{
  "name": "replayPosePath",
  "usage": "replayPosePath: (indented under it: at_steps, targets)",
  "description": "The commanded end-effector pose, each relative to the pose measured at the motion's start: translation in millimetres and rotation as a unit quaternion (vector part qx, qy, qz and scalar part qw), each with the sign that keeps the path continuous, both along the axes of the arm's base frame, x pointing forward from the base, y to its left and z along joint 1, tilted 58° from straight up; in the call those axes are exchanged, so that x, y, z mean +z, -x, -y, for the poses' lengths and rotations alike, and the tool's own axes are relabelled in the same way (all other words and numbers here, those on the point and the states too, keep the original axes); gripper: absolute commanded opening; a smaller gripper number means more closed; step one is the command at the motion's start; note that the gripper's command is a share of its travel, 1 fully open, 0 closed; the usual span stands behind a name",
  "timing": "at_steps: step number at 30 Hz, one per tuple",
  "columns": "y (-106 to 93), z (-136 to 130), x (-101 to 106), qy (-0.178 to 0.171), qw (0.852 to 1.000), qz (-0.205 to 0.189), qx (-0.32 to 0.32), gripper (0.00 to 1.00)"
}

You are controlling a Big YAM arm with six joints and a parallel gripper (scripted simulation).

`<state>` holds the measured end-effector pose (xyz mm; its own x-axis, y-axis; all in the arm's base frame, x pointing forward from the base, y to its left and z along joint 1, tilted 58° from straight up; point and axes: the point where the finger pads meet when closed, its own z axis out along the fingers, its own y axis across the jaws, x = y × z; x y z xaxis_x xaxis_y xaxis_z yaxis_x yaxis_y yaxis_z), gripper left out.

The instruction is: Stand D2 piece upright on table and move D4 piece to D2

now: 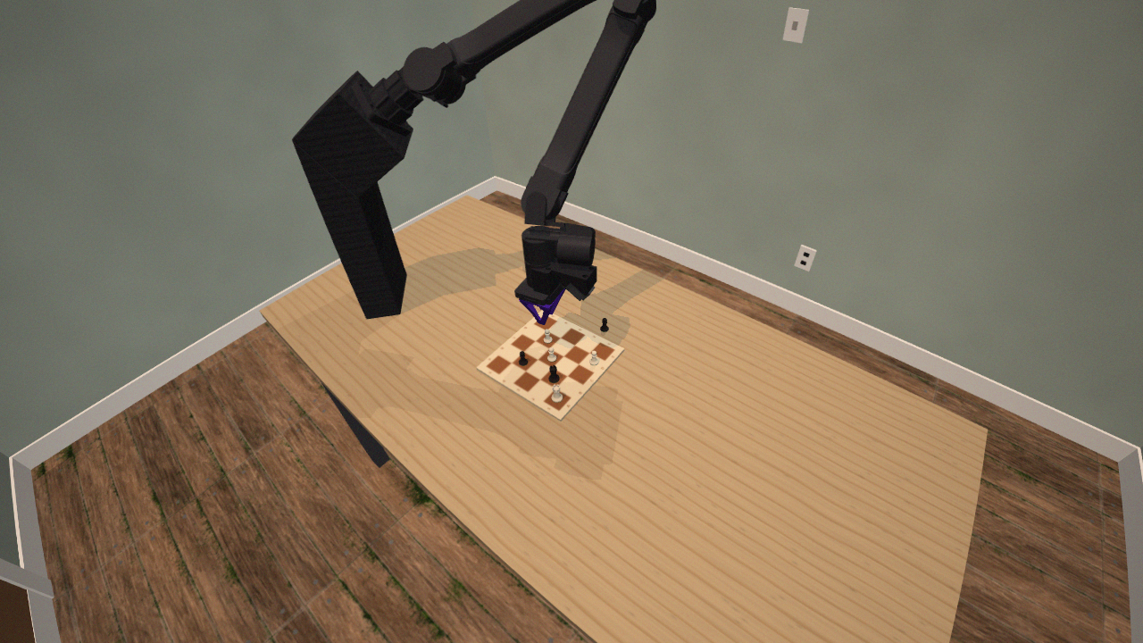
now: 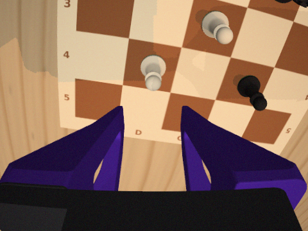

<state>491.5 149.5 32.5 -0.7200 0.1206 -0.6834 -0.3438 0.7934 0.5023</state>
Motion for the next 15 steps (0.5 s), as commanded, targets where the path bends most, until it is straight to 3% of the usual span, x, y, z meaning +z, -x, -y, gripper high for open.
replayPosePath:
  at_steps: [1, 15]
  targets:
    - [-3.6, -5.5, -1.5, -0.003, 1.0, 0.002, 0.0, 0.33]
    - [-13.0, -15.4, -10.3, -0.003, 1.0, 0.002, 0.001, 0.33]
